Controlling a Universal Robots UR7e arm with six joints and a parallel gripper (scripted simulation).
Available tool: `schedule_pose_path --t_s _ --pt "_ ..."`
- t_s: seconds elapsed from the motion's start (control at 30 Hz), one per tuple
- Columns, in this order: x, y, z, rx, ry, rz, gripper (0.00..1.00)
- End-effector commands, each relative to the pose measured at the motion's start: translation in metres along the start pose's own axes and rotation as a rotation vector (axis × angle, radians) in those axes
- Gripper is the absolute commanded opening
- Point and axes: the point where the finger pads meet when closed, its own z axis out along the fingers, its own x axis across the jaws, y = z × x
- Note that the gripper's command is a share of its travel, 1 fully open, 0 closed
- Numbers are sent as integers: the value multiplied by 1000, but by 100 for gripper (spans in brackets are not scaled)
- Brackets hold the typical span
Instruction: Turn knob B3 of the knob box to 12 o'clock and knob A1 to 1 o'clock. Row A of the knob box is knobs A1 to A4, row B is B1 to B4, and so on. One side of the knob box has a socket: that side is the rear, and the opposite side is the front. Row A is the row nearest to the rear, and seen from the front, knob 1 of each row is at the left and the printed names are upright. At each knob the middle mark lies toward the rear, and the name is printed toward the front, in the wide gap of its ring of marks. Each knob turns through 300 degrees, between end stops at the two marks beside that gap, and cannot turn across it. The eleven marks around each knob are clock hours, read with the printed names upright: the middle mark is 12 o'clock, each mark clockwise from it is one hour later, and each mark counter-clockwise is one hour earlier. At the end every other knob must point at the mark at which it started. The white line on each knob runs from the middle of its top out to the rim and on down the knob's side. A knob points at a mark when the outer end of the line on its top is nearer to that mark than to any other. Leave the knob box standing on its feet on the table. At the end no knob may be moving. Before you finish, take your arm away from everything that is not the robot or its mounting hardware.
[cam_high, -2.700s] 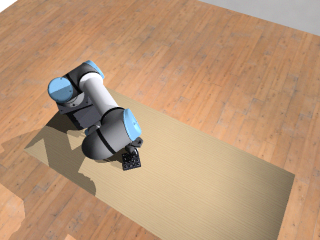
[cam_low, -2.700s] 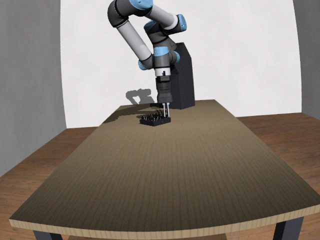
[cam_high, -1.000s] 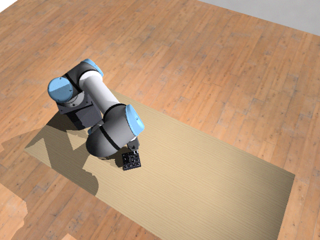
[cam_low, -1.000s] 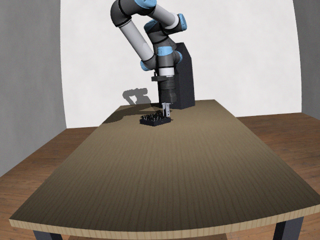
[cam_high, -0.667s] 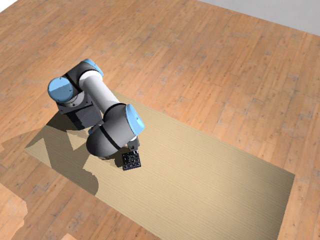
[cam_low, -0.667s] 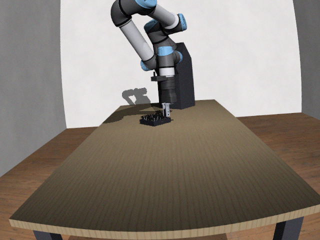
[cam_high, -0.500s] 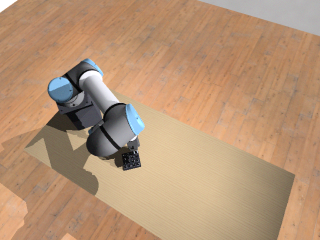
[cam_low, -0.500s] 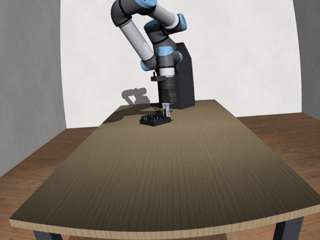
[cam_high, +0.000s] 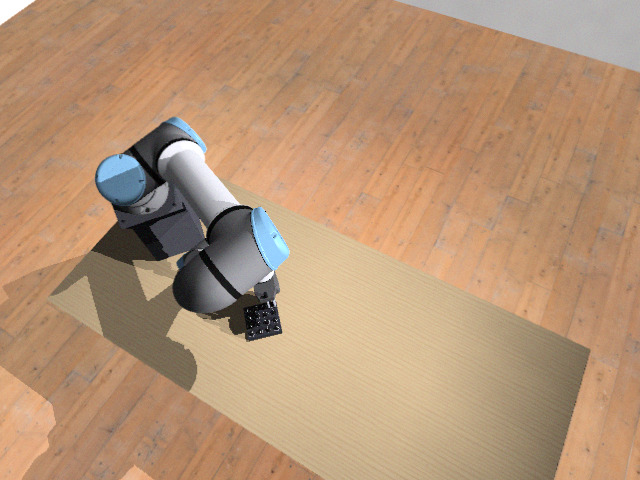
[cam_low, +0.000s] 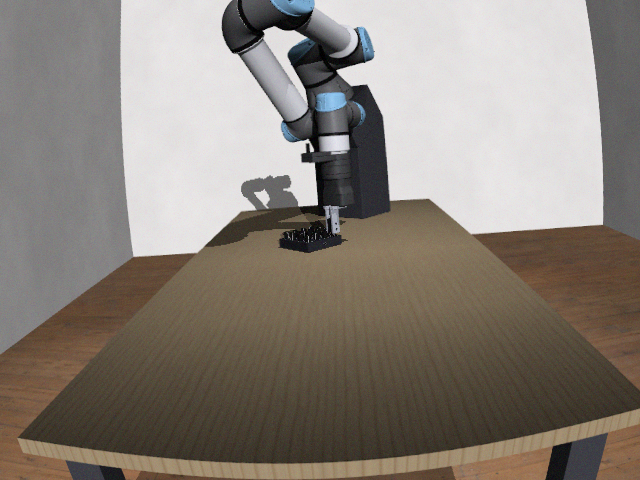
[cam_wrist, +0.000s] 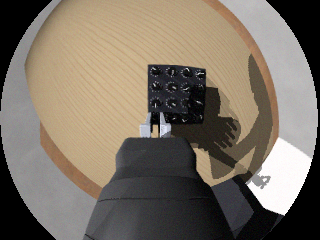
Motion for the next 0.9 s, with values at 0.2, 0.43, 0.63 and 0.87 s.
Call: schedule_pose_path --t_s 0.2,0.43,0.63,0.87 --pt "0 0 0 1 0 1 30" --pt "0 0 0 1 0 1 46" --pt "0 0 0 1 0 1 46" --pt "0 0 0 1 0 1 46"
